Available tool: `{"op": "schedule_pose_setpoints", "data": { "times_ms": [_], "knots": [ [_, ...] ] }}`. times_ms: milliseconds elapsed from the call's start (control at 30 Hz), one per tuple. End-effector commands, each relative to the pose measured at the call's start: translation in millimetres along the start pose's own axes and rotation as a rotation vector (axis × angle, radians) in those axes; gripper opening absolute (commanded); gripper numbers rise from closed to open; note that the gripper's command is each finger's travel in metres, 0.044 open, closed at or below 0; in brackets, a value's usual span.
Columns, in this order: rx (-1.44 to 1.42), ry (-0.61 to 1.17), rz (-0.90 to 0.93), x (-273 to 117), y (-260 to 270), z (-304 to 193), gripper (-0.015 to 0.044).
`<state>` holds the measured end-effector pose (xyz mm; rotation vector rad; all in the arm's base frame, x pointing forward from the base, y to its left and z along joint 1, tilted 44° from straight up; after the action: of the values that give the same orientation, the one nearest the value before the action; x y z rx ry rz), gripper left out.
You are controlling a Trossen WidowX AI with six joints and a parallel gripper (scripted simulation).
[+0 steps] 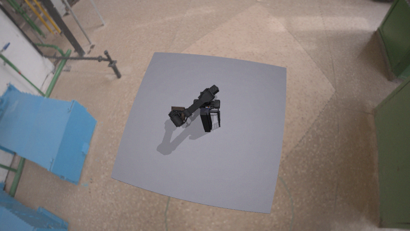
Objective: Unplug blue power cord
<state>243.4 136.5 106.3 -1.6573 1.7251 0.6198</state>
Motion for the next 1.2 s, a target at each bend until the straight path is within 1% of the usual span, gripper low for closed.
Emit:
{"op": "schedule_pose_setpoints", "data": {
  "times_ms": [0,200,333,600,1167],
  "knots": [
    [-0.007,0.007,0.001,7,1,-1,0.0160],
    [-0.006,0.007,0.000,10,1,-1,0.0160],
    [0.000,0.002,0.001,7,0,0,0.0055],
    [0.000,0.002,0.001,7,0,0,0.0002],
    [-0.003,0.000,0.001,6,3,22,0.0000]
  ]
}}
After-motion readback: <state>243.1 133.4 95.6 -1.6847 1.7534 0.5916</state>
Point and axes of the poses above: the point midway between the two fingers, 35 mm back from their tips, its own x axis out along the fingers, its own y axis across the jaws, z = x × y, the point moved 7 cm from there along -x, back along the fingers, and after that the axes turned 10 degrees about x, right-handed, at the moved point
